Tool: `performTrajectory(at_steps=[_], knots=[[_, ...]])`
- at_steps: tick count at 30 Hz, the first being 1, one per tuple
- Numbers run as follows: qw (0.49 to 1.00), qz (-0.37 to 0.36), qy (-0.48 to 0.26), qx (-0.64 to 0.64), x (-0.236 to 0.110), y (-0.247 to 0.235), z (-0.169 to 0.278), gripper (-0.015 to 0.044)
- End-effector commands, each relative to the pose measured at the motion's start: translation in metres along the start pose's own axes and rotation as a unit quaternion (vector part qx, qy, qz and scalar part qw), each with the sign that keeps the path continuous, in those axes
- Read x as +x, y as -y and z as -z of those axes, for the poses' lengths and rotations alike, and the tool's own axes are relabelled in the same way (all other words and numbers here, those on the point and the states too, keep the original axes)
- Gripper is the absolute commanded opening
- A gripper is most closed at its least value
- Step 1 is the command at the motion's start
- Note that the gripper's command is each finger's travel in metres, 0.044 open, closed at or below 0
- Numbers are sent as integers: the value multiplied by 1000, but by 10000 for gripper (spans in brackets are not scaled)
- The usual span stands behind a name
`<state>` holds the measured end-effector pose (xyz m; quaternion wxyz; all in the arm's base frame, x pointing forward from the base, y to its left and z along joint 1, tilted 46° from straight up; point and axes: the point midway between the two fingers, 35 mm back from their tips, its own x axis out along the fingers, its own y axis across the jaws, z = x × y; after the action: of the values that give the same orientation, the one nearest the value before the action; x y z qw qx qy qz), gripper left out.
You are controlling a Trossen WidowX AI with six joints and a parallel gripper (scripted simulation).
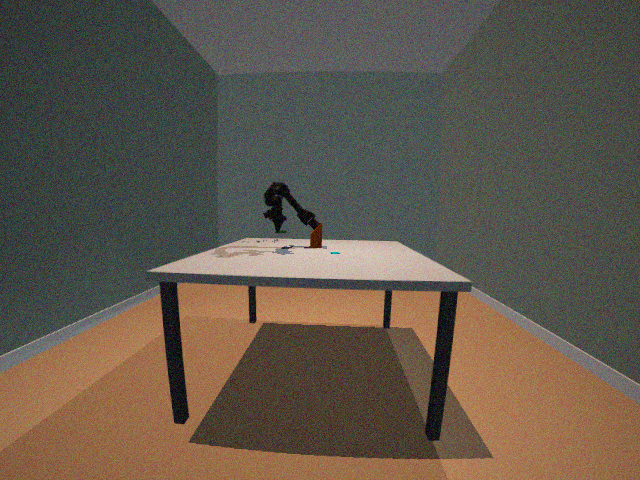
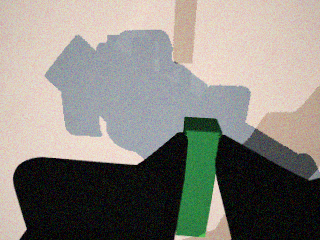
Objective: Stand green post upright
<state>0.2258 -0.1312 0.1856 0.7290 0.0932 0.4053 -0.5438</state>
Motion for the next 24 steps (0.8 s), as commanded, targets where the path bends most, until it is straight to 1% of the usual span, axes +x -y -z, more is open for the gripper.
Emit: performTrajectory(at_steps=[1, 13, 24], knots=[[1000, 1, 4, 5, -8, 3, -2, 22], [995, -12, -6, -94, -9, -28, 11, 22], [980, -24, -13, -197, -11, -59, 27, 22]])
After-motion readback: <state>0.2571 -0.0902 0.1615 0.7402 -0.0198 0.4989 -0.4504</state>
